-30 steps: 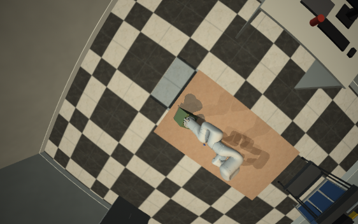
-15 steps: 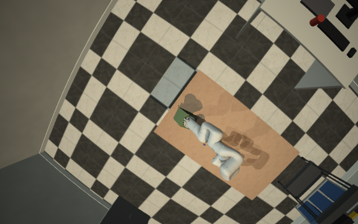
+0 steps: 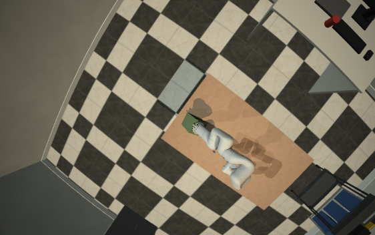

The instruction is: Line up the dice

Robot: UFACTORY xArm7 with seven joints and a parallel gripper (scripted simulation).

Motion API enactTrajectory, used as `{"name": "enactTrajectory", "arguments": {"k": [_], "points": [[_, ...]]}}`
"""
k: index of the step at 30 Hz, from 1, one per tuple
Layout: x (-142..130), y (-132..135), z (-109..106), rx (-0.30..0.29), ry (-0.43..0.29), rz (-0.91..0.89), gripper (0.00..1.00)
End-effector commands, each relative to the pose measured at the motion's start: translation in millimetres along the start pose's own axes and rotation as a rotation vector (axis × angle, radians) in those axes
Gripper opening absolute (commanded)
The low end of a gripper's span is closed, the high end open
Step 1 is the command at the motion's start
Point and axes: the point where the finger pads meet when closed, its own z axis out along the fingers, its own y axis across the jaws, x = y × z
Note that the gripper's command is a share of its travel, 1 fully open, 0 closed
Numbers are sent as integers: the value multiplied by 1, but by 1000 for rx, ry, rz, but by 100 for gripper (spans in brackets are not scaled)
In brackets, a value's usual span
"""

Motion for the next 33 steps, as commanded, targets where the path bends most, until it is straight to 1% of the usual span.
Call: {"name": "enactTrajectory", "arguments": {"k": [1, 10, 21, 33], "points": [[-1, 0, -1, 0, -2, 1, 31], [-1, 0, -4, 0, -2, 1, 31], [-1, 0, -20, 0, -2, 1, 31], [0, 0, -33, -1, -1, 1, 31]]}}
